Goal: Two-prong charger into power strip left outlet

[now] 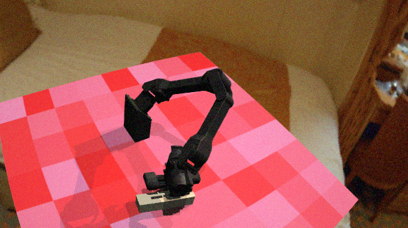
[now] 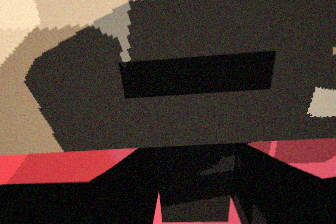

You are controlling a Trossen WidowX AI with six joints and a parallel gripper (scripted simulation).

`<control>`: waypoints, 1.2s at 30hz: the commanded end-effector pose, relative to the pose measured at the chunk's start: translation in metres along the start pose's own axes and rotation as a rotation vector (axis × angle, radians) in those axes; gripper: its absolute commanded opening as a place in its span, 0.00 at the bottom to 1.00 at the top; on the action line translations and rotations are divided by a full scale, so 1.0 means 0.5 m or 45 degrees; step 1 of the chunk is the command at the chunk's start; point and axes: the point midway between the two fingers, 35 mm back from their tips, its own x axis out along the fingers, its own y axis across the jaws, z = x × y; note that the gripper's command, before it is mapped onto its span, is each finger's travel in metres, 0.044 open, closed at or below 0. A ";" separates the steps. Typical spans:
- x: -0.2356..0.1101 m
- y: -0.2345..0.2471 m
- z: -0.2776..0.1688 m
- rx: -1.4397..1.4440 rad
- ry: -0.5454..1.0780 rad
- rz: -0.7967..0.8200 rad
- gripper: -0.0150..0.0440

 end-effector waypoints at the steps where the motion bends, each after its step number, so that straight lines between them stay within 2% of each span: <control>1: -0.009 0.001 0.014 -0.026 -0.031 -0.003 0.25; 36: -0.013 0.003 0.016 -0.026 -0.031 -0.003 0.25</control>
